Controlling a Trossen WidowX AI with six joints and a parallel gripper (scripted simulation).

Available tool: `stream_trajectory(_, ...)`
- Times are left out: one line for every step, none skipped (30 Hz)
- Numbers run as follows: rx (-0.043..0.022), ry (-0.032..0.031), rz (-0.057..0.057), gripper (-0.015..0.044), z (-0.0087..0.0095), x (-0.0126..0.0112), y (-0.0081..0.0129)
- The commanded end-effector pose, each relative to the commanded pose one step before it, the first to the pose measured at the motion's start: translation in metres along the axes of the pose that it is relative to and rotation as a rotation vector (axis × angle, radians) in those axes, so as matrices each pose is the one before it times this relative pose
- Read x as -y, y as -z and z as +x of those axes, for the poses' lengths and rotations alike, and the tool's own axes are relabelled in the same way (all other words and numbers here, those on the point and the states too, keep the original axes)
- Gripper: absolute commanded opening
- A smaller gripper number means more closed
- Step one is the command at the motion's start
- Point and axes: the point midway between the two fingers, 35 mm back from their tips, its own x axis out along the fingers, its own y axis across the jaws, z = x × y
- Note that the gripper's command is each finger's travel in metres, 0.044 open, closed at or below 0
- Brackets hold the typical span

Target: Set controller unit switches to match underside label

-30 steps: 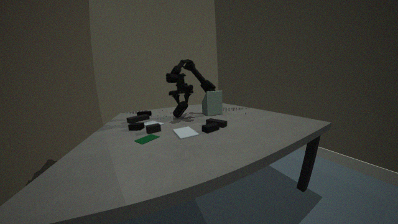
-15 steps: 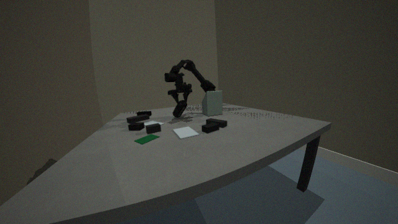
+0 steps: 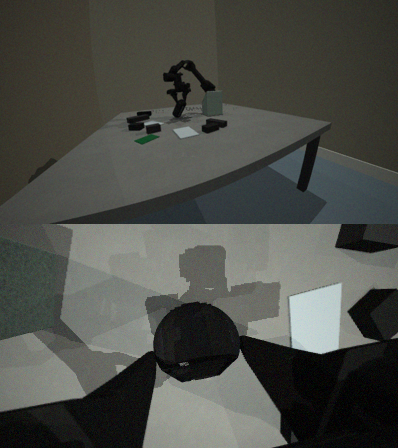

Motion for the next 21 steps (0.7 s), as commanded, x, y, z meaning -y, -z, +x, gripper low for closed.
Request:
stream_trajectory(0.00279,0.00554,0.0072,0.0336,-0.00331,0.00083,0.00769)
stream_trajectory(0.00198,0.0,0.0,0.0336,-0.00038,0.0,0.00077)
stream_trajectory(0.00201,0.0,0.0,0.0336,-0.00038,0.0,0.00077)
stream_trajectory(0.00204,0.0,0.0,0.0336,-0.00037,0.0,0.00078)
stream_trajectory(0.00206,0.0,0.0,0.0336,-0.00037,0.0,0.00078)
stream_trajectory(0.00206,0.0,0.0,0.0336,-0.00037,0.0,0.00078)
stream_trajectory(0.00206,0.0,0.0,0.0336,-0.00037,0.0,0.00078)
stream_trajectory(0.00207,0.0,0.0,0.0336,-0.00037,0.0,0.00078)
stream_trajectory(0.00208,0.0,0.0,0.0336,-0.00036,0.0,0.00079)
stream_trajectory(0.00209,0.0,0.0,0.0336,-0.00036,0.0,0.00079)
stream_trajectory(0.00211,0.0,0.0,0.0336,-0.00036,0.0,0.00079)
stream_trajectory(0.00212,0.0,0.0,0.0336,-0.00036,0.0,0.00079)
stream_trajectory(0.00213,0.0,0.0,0.0336,-0.00036,0.0,0.00079)
stream_trajectory(0.00214,0.0,0.0,0.0336,-0.00036,0.0,0.00079)
stream_trajectory(0.00214,0.0,0.0,0.0336,-0.00036,0.0,0.0008)
stream_trajectory(0.00214,0.0,0.0,0.0336,-0.00035,0.0,0.0008)
stream_trajectory(0.00214,0.0,0.0,0.0336,-0.00035,0.0,0.0008)
stream_trajectory(0.00213,0.0,0.0,0.0336,-0.00035,0.0,0.0008)
stream_trajectory(0.00213,0.0,0.0,0.0336,-0.00035,0.0,0.0008)
stream_trajectory(0.00213,0.0,0.0,0.0336,-0.00035,0.0,0.0008)
stream_trajectory(0.00214,0.0,0.0,0.0336,-0.00035,0.0,0.0008)
